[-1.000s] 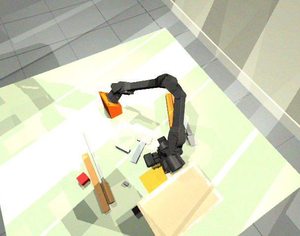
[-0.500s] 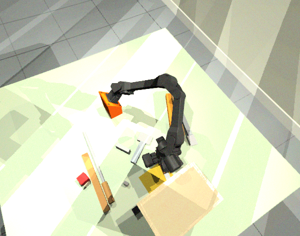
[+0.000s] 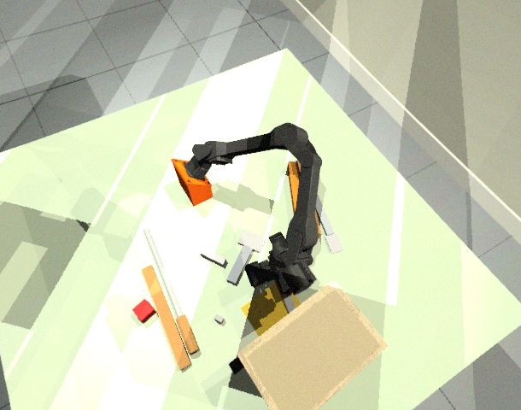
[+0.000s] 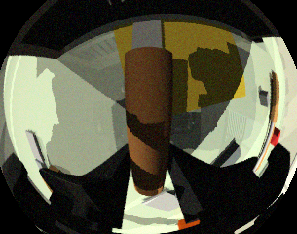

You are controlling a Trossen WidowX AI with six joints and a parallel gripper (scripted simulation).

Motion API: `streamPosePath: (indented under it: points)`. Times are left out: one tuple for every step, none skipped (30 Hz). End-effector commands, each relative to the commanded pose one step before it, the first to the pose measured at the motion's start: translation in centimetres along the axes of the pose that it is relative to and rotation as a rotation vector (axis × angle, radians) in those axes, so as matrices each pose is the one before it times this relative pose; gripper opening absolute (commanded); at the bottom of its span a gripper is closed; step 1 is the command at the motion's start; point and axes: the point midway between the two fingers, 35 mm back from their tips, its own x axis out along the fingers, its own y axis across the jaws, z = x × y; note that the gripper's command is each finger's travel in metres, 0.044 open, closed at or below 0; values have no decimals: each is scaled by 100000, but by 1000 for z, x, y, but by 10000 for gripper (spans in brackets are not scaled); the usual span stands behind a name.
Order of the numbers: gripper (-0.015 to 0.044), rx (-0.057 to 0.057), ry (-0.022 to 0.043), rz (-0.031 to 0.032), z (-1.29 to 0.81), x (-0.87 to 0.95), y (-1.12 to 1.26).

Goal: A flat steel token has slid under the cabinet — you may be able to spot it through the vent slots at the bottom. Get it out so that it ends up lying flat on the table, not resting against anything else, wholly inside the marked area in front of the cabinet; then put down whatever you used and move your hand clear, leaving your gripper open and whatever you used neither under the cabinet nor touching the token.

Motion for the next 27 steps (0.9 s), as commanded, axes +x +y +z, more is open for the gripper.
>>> streamPosePath:
  points:
    - [0,402,218,-128,-546,96,-56]
    - [0,4,4,0,-93,1,4]
    - [0,4,4,0,-93,1,4]
    - [0,4,4,0,-93,1,4]
    - [0,4,4,0,-93,1,4]
    - [0,4,4,0,-93,1,4]
    - [0,4,4,0,-93,1,4]
    - [0,4,4,0,-93,1,4]
    - [0,4,4,0,-93,1,4]
    - [0,4,4,0,-93,1,4]
    - [0,4,4,0,-93,1,4]
    - [0,4,4,0,-93,1,4]
    - [0,4,4,0,-93,1,4]
    - [0,4,4,0,-93,1,4]
    - [0,4,4,0,-93,1,4]
    - [0,5,5,0,-98,1,4]
    - [0,5,5,0,-98,1,4]
    - [0,5,5,0,-98,1,4]
    - [0,5,5,0,-98,1,4]
    - [0,5,5,0,-98,1,4]
    - [0,5,5,0,-98,1,4]
    - [0,5,5,0,-98,1,4]
    - [0,5,5,0,-98,1,4]
    - [0,5,5,0,-98,1,4]
    - [0,5,5,0,-98,1,4]
    - [0,5,5,0,-98,1,4]
    - [0,5,5,0,-98,1,4]
